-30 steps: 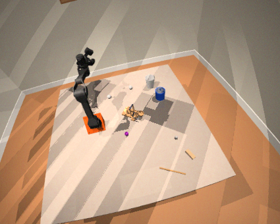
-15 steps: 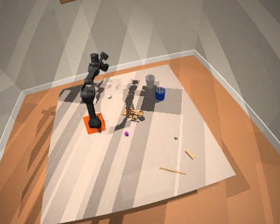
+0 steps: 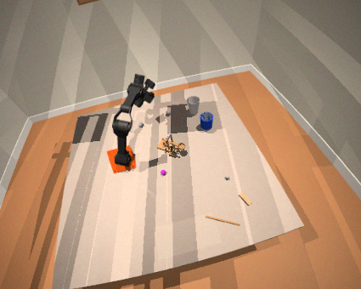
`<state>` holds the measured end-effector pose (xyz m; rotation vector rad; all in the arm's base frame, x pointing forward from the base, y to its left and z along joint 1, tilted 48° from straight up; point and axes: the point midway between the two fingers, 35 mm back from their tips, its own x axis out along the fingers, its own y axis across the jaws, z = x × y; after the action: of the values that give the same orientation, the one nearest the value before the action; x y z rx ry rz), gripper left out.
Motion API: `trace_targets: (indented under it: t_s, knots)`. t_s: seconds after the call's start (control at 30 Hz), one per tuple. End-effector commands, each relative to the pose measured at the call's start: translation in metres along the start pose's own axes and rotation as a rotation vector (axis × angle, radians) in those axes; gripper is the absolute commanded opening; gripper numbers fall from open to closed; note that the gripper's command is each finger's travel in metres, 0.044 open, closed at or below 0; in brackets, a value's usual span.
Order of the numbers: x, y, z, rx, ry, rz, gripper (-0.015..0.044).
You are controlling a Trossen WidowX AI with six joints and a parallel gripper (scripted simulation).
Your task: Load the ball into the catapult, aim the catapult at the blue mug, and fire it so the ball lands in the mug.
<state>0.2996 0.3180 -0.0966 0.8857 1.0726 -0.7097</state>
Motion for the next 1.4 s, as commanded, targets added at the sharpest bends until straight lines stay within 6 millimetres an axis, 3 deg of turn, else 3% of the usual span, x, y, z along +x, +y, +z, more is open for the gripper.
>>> trace_targets:
  t_s: [0.0,0.4,0.8,1.07,1.23,1.37]
  knots:
    - [-0.005,-0.010,0.039,-0.041,-0.090,-0.090,0.0440]
    - [-0.033,-0.053,0.142,-0.174,-0.280,-0.417,0.0440]
    - [-0.090,-0.098,0.232,-0.333,-0.356,-0.779,0.0440]
    - [-0.094,-0.102,0.240,-0.343,-0.356,-0.800,0.0440]
    - [-0.067,-0.129,0.259,-0.343,-0.358,-0.800,0.0440]
    - [-0.065,-0.131,0.260,-0.343,-0.358,-0.800,0.0440]
